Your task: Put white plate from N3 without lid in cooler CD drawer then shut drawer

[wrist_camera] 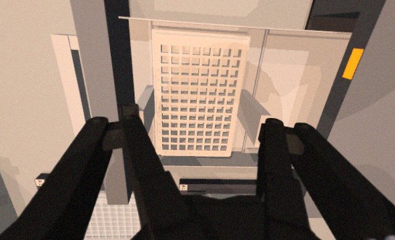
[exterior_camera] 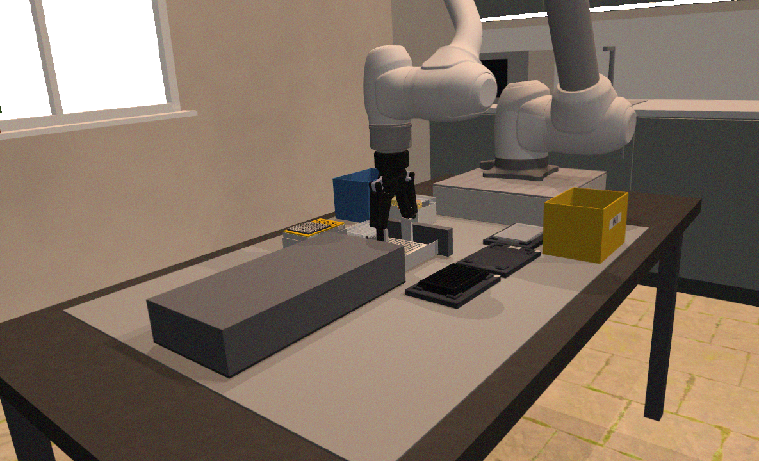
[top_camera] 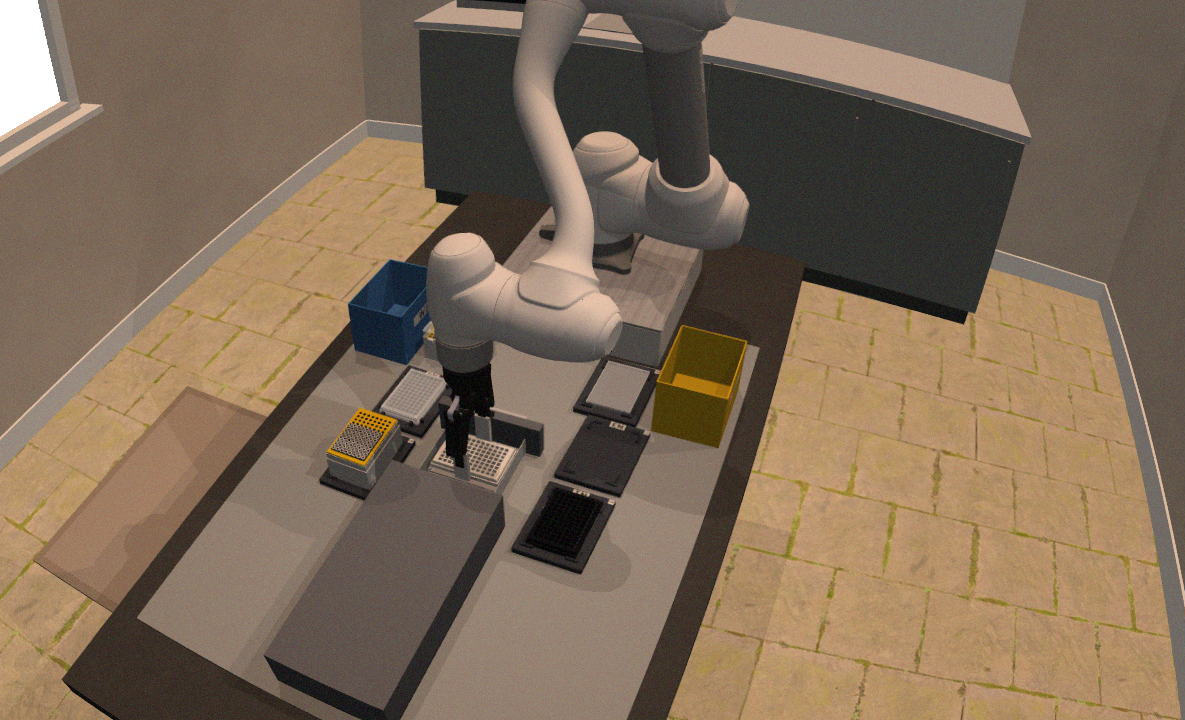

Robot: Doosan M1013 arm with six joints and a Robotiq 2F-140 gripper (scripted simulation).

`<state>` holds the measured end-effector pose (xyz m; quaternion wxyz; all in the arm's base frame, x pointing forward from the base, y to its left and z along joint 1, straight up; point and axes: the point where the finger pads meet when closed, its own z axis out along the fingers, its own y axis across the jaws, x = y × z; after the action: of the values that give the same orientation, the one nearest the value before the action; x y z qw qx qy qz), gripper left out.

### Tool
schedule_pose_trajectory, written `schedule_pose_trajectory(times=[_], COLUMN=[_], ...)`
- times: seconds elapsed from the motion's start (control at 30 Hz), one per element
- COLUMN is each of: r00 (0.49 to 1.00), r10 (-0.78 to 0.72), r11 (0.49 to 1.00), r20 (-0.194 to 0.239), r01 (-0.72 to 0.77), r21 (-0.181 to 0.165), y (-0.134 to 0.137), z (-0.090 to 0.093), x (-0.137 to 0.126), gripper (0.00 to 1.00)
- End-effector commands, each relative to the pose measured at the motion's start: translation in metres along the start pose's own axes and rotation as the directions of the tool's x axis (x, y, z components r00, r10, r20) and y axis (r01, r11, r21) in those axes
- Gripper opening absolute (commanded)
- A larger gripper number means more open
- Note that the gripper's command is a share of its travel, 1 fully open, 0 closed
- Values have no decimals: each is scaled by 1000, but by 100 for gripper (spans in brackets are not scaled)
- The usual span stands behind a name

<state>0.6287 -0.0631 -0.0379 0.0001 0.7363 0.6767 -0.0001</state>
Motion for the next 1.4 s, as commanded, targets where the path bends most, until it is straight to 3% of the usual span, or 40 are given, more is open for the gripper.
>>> schedule_pose_trajectory(times=[0.0, 1.37], r00=[1000, 1000], r10=[0, 0], r11=[1000, 1000], r20=[0, 0], r01=[0, 0], r21=[0, 0], y=[0, 2], z=[1, 9], x=[0, 0], gripper=[0, 0])
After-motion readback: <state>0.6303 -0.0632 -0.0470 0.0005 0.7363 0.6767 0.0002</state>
